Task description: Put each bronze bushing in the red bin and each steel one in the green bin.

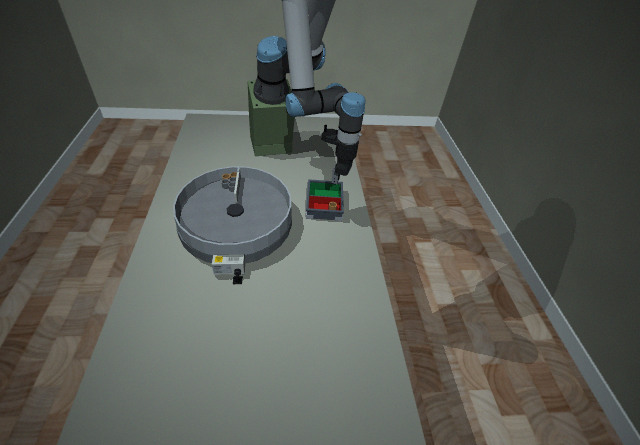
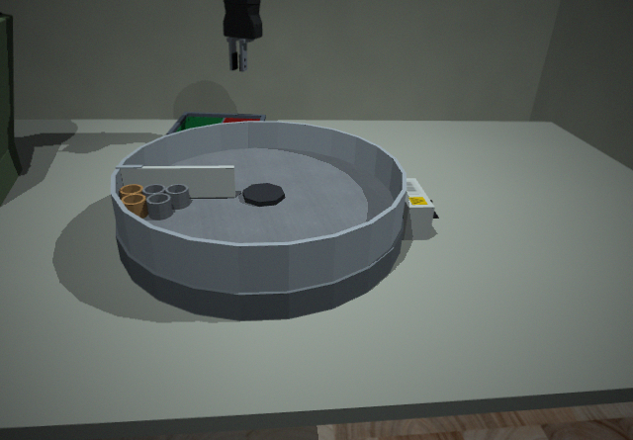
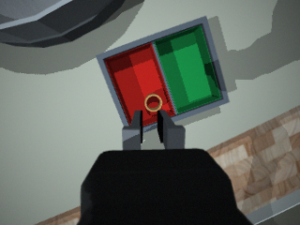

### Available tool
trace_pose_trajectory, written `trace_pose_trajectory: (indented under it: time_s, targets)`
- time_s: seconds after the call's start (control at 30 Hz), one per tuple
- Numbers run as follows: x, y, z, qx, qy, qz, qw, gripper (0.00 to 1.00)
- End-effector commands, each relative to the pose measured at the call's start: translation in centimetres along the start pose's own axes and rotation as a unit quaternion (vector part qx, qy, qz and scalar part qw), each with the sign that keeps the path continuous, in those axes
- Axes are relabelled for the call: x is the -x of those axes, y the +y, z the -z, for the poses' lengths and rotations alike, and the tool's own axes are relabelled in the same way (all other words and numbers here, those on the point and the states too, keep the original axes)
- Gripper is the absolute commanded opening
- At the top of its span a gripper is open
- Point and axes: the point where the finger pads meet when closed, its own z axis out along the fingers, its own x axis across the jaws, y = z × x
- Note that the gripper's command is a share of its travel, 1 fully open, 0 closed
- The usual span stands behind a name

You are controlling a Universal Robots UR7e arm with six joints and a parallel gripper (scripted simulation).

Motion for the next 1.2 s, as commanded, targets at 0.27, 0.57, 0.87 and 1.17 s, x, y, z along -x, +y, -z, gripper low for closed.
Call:
trace_pose_trajectory:
  time_s: [0.27,0.57,0.87,1.17]
  targets:
    - [0.0,0.0,0.0,0.001,-0.001,0.0,1.0,0.42]
    - [0.0,0.0,0.0,0.001,-0.001,0.0,1.0,0.42]
    - [0.4,-1.1,0.0,0.001,-0.001,0.001,1.0,0.4]
    - [1.9,-6.7,-0.5,0.001,-0.001,0.004,1.0,0.4]
